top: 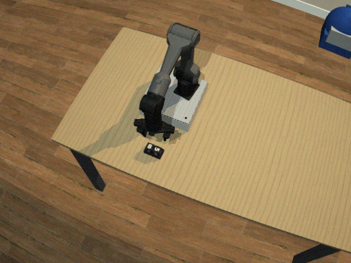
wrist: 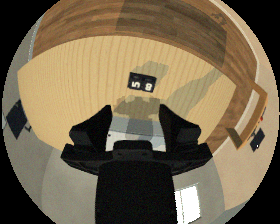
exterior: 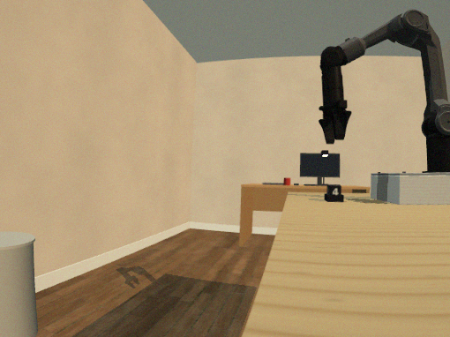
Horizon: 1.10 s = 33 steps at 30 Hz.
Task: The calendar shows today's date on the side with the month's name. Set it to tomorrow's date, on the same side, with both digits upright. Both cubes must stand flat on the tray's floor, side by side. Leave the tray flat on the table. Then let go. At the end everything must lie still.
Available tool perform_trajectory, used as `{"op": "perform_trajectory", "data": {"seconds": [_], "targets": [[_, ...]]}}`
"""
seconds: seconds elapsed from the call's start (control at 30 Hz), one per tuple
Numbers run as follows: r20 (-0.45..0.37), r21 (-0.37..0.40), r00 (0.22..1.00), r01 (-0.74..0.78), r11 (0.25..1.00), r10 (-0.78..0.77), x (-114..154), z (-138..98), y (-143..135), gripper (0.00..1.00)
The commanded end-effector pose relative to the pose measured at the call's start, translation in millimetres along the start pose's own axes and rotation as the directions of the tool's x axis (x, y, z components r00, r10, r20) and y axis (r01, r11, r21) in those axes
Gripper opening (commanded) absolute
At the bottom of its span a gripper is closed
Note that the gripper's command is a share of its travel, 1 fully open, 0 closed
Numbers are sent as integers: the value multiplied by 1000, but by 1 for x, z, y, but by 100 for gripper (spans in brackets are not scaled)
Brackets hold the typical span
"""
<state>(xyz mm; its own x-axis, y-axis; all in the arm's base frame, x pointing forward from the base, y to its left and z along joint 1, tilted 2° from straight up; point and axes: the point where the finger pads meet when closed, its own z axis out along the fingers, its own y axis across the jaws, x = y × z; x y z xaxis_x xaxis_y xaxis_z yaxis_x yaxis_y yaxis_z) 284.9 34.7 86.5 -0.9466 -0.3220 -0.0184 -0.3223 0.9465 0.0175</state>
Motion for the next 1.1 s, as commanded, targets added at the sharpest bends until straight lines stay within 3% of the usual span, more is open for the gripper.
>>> {"op": "perform_trajectory", "data": {"seconds": [0.0, 0.13, 0.27, 0.33, 0.53, 0.67, 0.8, 0.97, 1.0, 1.07], "targets": [[-3, -4, 993, 114, 993, -114, 0, 6, 0, 100], [-1, -5, 924, 383, 924, -383, -1, 17, 0, 100], [0, -5, 759, 651, 759, -651, -1, 29, 1, 100], [0, -5, 759, 651, 759, -651, -1, 29, 1, 100], [2, -4, 432, 902, 432, -902, 0, 45, 1, 100], [2, -4, 271, 962, 271, -962, 1, 51, 1, 100], [2, -2, 201, 980, 201, -980, 0, 53, 1, 100], [1, -2, 195, 981, 195, -981, 0, 53, 2, 100], [1, -2, 195, 981, 195, -981, 0, 53, 2, 59], [1, -2, 195, 981, 195, -981, 0, 53, 2, 59]]}}
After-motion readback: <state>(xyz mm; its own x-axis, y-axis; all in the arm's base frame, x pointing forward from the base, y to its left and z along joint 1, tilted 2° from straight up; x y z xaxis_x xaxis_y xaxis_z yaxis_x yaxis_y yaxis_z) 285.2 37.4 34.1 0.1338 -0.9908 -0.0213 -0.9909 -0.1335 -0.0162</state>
